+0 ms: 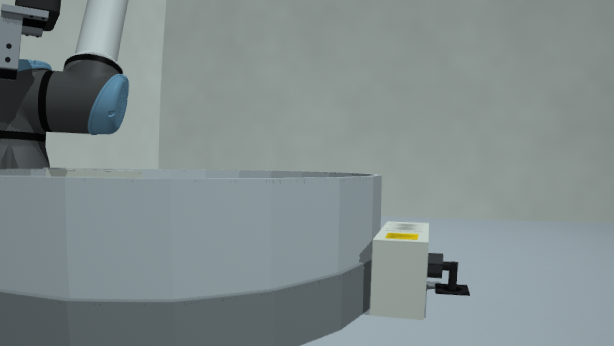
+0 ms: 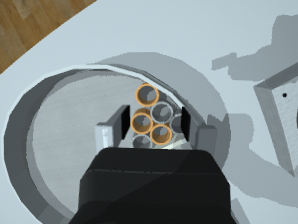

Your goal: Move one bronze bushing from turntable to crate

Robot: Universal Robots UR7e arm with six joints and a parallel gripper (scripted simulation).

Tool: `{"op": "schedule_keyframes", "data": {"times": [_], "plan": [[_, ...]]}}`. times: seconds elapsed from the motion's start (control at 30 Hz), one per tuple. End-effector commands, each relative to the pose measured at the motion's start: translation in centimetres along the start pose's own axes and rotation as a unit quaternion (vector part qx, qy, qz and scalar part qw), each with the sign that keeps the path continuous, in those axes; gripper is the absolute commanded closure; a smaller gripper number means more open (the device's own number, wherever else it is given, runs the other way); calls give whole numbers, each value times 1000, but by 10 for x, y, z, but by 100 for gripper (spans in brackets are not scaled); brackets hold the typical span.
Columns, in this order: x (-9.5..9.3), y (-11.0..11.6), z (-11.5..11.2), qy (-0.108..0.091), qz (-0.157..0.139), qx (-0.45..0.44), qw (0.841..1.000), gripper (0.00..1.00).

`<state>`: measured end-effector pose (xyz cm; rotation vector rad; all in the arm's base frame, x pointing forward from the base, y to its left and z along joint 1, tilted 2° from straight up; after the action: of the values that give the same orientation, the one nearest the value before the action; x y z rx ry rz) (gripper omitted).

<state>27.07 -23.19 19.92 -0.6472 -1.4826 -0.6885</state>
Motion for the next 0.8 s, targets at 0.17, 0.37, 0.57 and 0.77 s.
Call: {"op": "schedule_keyframes", "data": {"times": [0.17, 0.37, 0.57, 0.77], "plan": [[0, 0, 0, -1, 0, 0, 1000, 0], [0, 0, 0, -1, 0, 0, 1000, 0], [-3, 3, 2, -1, -1, 1, 1000, 0], [-3, 3, 2, -1, -1, 1, 1000, 0]]}}
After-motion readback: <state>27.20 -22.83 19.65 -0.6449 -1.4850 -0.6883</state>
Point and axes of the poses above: the point where the finger pads meet when closed, its own x axis back along the fingers, its own z axis across the jaws, y = z × x, the point moved 4 cm from there along x, back along the fingers, and after that the axes turned 12 degrees about -x, right-handed, at the moved point
